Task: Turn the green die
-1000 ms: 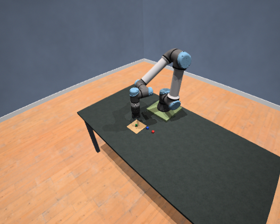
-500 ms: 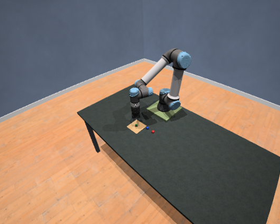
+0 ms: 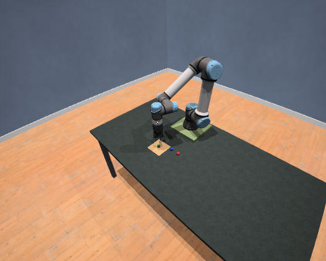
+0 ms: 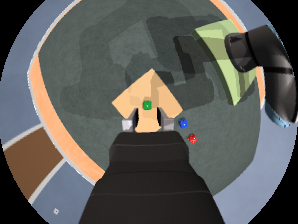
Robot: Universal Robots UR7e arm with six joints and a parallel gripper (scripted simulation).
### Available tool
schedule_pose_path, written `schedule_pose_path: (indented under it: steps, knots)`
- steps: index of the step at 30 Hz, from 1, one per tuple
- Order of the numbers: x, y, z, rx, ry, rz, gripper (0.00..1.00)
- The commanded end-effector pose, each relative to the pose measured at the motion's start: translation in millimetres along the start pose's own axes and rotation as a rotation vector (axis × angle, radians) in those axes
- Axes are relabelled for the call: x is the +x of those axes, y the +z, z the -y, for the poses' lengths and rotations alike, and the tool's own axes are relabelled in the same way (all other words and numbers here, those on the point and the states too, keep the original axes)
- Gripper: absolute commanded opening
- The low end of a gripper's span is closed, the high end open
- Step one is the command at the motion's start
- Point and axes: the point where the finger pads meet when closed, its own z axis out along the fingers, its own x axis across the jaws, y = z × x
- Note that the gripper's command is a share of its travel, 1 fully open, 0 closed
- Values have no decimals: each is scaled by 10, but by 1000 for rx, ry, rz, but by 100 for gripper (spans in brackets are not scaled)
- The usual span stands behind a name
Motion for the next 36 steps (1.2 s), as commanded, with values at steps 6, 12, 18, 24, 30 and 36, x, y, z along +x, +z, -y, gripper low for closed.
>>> schedule_pose_path:
  steps: [6, 12, 18, 24, 30, 36]
  knots:
    - [-4, 11, -1, 0, 0, 1, 70]
    - [-4, 35, -1, 0, 0, 1, 70]
    - [-4, 97, -1, 0, 0, 1, 70]
    - [-4, 182, -1, 0, 0, 1, 70]
    - [-5, 247, -2, 0, 0, 1, 70]
    - [-5, 343, -2, 0, 0, 1, 70]
